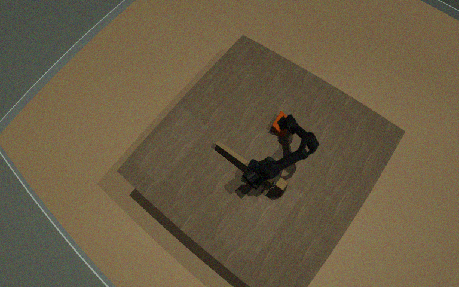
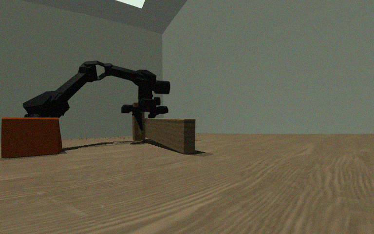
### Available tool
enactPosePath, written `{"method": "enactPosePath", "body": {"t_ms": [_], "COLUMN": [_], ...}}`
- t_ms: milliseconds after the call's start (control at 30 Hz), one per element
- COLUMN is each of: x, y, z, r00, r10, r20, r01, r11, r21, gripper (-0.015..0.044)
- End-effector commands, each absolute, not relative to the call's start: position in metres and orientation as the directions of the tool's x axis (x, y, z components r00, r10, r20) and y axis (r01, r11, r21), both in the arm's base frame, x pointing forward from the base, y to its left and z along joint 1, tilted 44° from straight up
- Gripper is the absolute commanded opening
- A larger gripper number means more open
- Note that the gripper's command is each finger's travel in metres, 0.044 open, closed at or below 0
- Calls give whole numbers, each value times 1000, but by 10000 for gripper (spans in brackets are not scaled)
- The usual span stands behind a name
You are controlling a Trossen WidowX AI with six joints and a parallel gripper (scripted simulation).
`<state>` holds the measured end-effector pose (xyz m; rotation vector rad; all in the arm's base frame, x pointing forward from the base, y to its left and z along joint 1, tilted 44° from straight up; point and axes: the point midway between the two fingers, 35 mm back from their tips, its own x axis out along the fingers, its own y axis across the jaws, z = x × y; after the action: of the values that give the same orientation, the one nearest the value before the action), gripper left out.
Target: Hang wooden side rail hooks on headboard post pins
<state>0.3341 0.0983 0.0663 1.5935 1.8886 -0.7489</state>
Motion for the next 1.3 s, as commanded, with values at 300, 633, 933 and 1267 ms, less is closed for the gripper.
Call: {"method": "enactPosePath", "body": {"t_ms": [300, 633, 933, 1267], "x": [335, 336, 335, 335], "y": [98, 99, 99, 100], "z": [68, 69, 70, 71], "r00": [-138, -138, -138, -138], "r10": [680, 680, 680, 680], "r20": [-720, -720, -720, -720], "r01": [989, 989, 989, 989], "r11": [133, 133, 133, 133], "r21": [-63, -63, -63, -63], "gripper": [0, 0, 0, 0]}}
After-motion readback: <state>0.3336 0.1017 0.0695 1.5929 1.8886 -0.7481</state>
